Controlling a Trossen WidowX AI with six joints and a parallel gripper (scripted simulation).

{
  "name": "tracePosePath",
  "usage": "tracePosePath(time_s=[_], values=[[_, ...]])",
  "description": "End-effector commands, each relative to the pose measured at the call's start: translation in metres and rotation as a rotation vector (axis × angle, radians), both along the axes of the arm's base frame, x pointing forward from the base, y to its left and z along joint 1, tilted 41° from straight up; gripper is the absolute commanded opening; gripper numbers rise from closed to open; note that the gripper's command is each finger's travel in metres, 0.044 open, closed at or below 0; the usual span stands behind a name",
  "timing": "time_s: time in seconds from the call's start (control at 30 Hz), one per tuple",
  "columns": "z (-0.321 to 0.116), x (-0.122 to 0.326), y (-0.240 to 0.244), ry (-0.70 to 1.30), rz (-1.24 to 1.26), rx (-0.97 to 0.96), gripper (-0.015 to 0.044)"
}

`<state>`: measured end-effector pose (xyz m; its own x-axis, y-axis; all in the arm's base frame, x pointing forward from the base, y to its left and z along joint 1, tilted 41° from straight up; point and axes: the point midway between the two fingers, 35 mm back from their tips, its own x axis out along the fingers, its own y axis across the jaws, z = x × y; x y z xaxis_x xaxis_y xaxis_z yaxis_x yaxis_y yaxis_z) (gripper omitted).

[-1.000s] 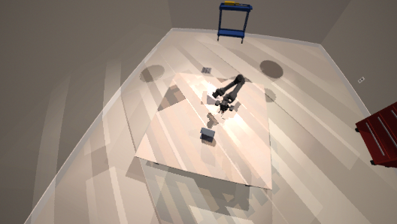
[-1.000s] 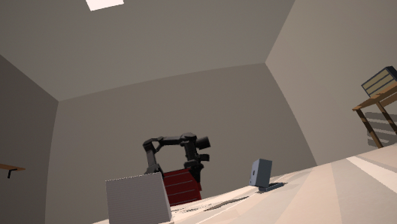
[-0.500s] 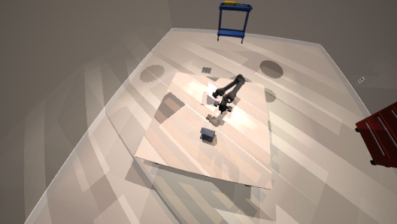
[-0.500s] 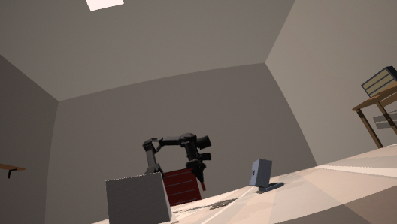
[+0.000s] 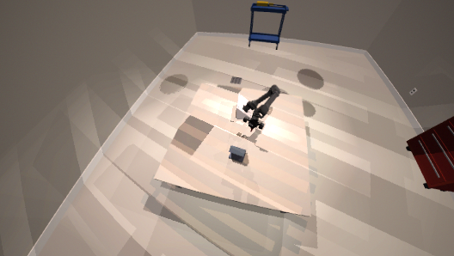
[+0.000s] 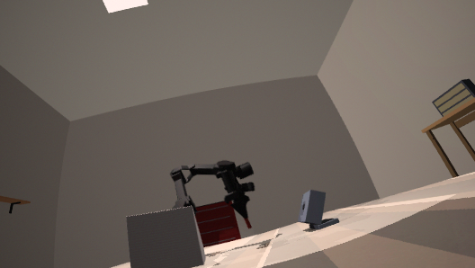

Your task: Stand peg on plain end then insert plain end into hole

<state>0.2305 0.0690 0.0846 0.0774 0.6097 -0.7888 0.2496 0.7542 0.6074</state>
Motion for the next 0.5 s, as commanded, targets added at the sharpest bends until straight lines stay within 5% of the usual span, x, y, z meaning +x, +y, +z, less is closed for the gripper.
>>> tracePosePath(time_s=[0.0, 0.47], values=[[-0.006, 0.002, -0.002, -0.003, -0.027, -0.009, 0.0], [-0.017, 0.013, -0.007, -0.045, -0.102, -0.027, 0.0]])
